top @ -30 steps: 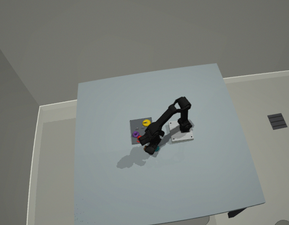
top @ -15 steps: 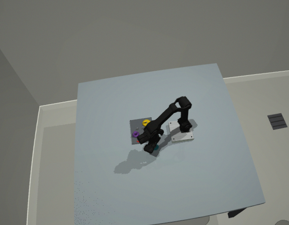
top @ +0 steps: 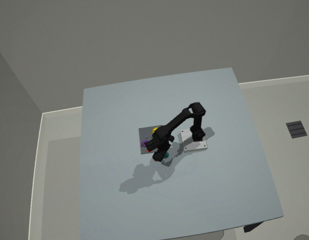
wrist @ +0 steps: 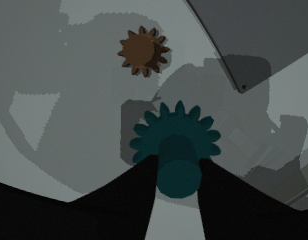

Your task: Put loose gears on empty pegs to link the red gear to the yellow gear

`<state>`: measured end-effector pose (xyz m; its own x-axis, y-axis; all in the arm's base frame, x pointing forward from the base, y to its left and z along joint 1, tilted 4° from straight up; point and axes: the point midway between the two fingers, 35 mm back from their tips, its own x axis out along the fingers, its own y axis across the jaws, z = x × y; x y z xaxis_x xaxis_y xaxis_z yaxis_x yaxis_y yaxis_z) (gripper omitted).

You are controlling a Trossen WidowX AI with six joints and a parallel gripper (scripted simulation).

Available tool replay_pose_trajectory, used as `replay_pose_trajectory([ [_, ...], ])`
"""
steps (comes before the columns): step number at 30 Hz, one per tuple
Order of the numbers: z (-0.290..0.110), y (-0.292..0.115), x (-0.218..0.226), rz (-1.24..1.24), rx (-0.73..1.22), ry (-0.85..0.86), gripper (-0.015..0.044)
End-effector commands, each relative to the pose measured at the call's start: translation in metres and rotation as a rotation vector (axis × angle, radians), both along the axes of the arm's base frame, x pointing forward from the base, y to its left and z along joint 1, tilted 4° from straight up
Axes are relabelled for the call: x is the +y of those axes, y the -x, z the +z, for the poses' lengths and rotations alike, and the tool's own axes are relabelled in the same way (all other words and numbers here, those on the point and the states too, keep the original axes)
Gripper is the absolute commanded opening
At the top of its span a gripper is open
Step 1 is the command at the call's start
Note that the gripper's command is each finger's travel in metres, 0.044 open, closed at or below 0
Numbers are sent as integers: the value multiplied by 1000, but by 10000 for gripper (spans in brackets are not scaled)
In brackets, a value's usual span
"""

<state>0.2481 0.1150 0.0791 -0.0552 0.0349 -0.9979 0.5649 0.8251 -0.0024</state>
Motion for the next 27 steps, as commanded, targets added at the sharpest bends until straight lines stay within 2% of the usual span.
replay_pose_trajectory([
  [1,10,-3,1,3,-8,-5,0],
  [27,68,-2,-5,3,-9,-4,0],
])
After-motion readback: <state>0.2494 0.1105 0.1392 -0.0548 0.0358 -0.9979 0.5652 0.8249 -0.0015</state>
